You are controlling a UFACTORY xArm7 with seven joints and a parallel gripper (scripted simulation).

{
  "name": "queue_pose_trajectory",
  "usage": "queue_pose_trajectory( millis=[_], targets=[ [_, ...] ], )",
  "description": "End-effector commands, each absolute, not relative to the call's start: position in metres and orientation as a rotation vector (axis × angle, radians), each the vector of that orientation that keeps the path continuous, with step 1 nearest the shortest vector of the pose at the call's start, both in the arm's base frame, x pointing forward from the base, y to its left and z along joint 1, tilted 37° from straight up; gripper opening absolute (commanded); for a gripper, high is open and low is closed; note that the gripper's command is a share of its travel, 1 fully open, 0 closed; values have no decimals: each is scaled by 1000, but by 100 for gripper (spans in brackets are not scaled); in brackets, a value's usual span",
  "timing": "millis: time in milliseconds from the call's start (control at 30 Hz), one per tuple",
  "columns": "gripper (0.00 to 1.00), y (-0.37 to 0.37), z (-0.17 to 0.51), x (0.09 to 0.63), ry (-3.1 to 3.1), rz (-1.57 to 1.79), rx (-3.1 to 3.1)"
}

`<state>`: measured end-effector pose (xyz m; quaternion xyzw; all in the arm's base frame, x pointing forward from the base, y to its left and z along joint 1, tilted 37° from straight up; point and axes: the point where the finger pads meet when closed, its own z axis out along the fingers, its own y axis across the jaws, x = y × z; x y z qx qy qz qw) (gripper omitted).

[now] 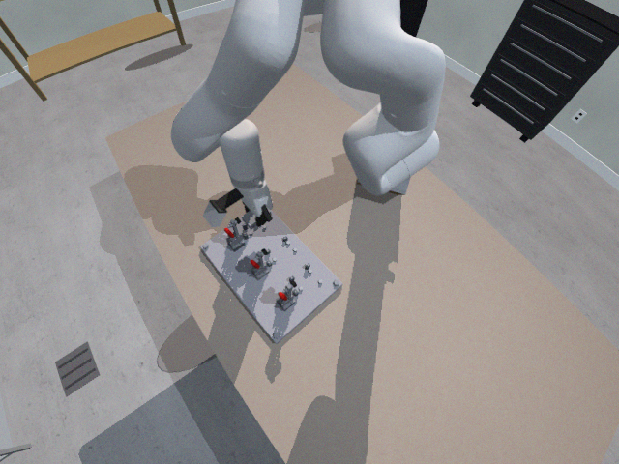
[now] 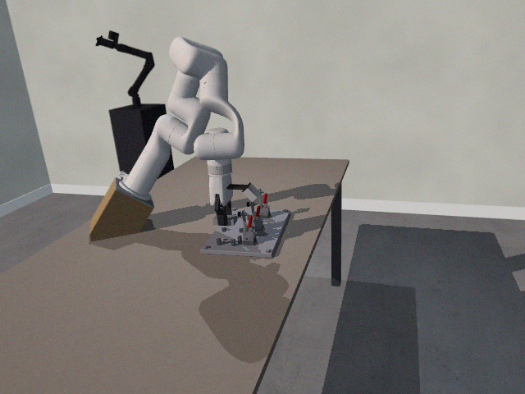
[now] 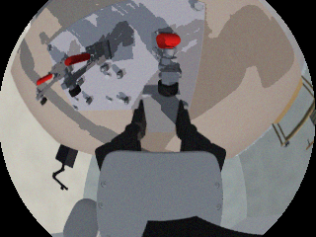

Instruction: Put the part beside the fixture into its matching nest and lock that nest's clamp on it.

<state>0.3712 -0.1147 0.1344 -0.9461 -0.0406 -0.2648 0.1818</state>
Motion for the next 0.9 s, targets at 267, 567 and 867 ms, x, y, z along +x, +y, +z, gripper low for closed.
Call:
queue_pose_trajectory(
  millis=[267,567,867],
  targets=[
    [0,-116,135,371,-113,-749,-2672],
    [0,-116,135,372,-113,-749,-2672],
    [0,-115,133,373,-113,-749,-2672]
  ],
)
